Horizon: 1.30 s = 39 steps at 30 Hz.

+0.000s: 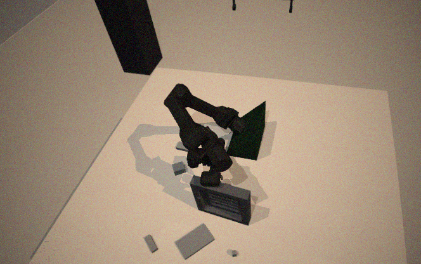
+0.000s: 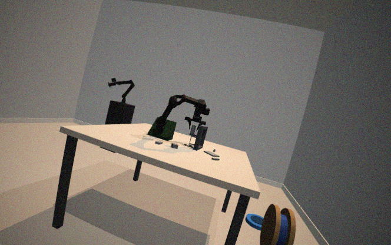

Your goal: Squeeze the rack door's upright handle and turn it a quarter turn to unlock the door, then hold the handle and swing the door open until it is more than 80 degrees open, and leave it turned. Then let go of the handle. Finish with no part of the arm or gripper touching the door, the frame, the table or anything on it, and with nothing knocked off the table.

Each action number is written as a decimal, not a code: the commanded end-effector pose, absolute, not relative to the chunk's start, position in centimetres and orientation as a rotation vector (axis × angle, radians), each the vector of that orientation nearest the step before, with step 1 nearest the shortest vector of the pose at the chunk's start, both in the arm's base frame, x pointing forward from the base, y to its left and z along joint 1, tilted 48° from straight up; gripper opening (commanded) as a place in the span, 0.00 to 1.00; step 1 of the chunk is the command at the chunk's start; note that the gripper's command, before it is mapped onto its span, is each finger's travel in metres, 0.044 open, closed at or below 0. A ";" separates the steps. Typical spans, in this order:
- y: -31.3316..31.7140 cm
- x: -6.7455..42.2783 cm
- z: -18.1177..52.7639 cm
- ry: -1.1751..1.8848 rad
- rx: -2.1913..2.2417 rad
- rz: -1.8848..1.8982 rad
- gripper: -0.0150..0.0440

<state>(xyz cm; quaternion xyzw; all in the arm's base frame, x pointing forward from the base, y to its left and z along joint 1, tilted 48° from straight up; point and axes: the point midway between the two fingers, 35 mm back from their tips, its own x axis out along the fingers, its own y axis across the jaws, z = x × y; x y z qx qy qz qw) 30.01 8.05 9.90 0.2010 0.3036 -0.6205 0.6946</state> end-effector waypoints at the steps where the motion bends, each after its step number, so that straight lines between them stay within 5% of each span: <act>1: 8.1 29.9 9.8 0.805 0.300 -1.306 0.75; 39: 8.1 30.0 9.9 1.647 -1.183 -0.129 0.75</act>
